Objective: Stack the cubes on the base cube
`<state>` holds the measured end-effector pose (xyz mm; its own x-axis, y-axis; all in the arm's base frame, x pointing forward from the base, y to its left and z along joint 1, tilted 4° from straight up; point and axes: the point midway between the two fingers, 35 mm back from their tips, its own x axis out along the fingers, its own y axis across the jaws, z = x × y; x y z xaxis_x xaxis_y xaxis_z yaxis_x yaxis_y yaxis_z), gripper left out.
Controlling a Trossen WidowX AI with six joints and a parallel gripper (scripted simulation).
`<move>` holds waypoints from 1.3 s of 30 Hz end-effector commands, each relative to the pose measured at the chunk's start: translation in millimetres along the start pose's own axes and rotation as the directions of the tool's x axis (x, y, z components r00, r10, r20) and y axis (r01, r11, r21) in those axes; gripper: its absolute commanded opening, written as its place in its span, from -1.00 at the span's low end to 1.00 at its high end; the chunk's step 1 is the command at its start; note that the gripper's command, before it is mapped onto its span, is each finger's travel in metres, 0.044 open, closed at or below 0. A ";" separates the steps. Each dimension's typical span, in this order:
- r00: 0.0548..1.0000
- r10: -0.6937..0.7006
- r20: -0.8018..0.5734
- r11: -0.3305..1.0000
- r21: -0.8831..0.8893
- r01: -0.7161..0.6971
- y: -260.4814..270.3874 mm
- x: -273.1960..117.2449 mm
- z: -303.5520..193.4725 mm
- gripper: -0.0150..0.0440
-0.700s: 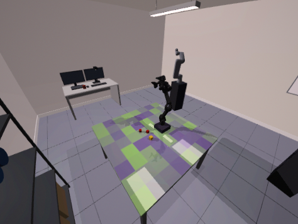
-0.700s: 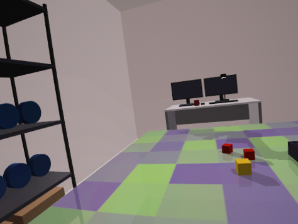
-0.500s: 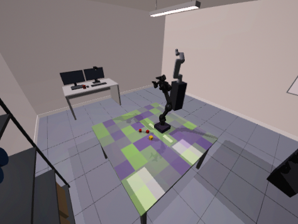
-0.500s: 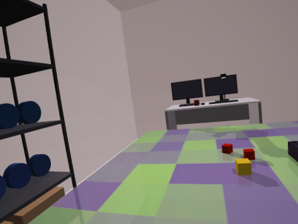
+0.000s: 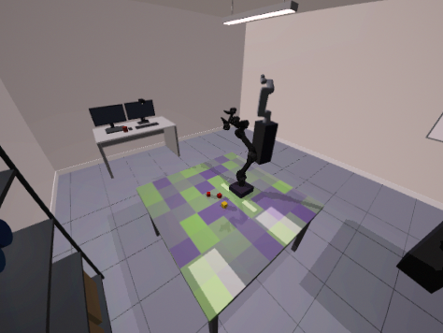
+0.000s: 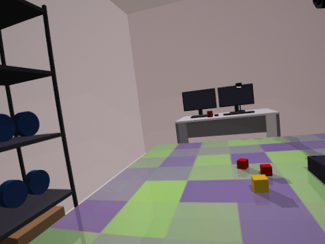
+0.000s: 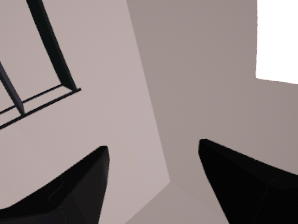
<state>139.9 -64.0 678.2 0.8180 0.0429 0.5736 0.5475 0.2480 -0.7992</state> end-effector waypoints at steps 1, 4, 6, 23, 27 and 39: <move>0.999 -0.022 -0.048 0.964 0.263 0.033 7.4 4.3 -37.3 0.41; 0.996 -0.022 -0.092 0.886 0.460 0.062 19.1 8.9 -64.2 0.41; 0.992 -0.012 -0.124 0.813 0.576 0.082 30.0 12.2 -81.6 0.41; 0.865 0.360 -0.348 -0.047 0.920 0.390 205.2 30.0 -179.1 0.41; 0.790 0.495 -0.360 -0.190 0.843 0.504 259.7 25.1 -182.9 0.41; 0.419 0.858 -0.296 -0.249 0.473 0.845 415.3 -26.0 -151.4 0.41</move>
<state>370.0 -125.9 340.2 0.9184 -0.0902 -0.3852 0.3753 0.5066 0.7762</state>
